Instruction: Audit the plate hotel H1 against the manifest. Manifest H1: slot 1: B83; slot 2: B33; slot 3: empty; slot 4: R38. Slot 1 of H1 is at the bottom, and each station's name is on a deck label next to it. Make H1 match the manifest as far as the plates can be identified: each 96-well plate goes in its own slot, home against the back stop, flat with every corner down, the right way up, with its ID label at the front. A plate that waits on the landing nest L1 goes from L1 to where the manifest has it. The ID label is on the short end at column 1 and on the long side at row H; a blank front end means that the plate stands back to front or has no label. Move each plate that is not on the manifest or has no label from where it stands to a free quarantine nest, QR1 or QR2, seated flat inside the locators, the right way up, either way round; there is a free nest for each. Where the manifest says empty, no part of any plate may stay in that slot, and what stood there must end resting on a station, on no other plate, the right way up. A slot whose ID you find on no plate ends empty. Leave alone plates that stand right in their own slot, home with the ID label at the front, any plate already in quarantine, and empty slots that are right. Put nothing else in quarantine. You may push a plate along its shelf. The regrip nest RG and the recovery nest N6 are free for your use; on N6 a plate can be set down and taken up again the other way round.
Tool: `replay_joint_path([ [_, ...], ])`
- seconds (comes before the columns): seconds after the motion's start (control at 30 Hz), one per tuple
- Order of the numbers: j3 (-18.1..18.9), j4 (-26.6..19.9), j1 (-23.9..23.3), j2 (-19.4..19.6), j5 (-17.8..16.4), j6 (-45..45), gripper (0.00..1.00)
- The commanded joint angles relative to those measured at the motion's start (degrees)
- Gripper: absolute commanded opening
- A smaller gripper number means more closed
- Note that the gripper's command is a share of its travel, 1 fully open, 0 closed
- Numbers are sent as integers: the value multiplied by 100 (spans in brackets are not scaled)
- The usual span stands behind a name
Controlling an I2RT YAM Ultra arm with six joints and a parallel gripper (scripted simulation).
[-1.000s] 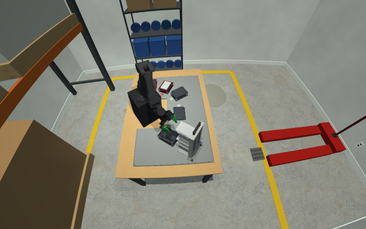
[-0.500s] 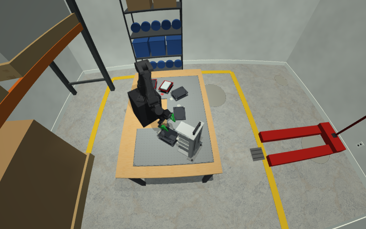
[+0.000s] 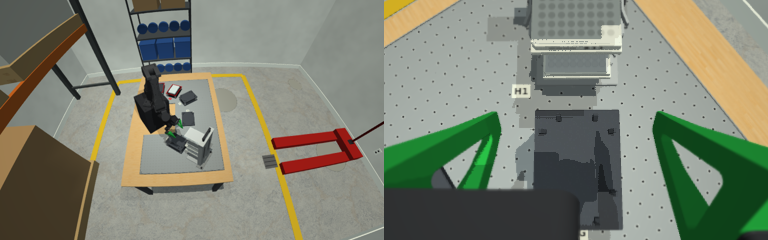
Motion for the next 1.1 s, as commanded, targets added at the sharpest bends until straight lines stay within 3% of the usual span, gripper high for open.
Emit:
replay_joint_path([
  [0.0, -128, 290, 34, 141, -56, 14, 100],
  [0.3, -137, 706, 58, 519, -20, 41, 100],
  [0.37, -137, 706, 58, 519, -20, 41, 100],
  [0.4, 30, 753, 69, 414, -16, 38, 100],
  [0.43, 25, 797, 78, 604, -18, 42, 100],
  [1.07, 93, 1519, 108, 1329, 12, 75, 100],
])
